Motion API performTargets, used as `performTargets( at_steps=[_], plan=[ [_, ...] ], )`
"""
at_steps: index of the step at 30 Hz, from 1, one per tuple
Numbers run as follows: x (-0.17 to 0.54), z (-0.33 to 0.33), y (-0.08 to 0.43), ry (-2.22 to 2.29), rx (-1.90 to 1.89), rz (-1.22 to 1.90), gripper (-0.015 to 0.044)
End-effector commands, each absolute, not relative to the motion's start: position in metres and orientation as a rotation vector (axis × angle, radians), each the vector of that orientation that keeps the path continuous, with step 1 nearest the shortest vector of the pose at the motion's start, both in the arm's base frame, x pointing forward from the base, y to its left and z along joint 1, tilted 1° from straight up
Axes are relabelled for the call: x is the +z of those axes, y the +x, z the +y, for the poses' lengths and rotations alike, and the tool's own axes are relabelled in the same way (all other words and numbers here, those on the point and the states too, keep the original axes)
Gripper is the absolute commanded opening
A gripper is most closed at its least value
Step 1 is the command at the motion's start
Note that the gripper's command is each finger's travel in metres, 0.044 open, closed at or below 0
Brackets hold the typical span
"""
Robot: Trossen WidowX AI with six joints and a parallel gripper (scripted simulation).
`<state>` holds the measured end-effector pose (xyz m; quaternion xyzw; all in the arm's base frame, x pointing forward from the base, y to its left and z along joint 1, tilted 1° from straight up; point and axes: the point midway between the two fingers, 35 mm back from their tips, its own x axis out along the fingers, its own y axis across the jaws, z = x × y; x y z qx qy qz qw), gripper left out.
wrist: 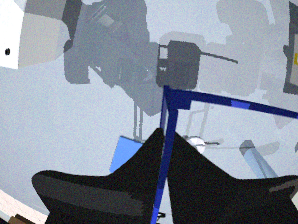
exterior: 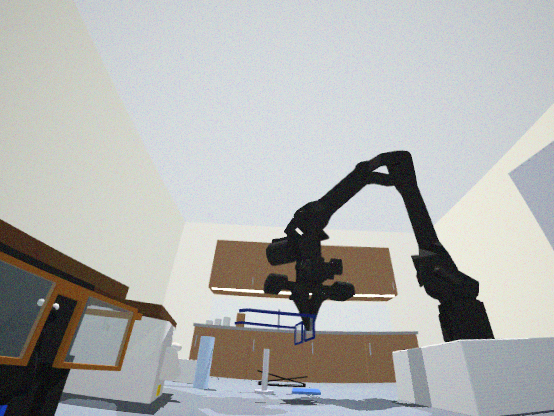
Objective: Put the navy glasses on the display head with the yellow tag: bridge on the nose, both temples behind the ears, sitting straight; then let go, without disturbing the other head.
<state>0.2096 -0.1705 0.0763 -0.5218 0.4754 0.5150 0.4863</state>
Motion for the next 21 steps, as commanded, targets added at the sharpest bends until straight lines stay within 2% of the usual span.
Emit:
performTargets(
  at_steps=[1, 17, 21],
  plan=[
    [0.085, -0.181, 0.219, -1.305, 1.247, 1.045, 0.0000],
    [0.131, -0.247, 0.244, -1.605, 1.092, 0.513, 0.0000],
    [0.136, -0.254, 0.245, -1.642, 1.065, 0.472, 0.0000]
  ],
)
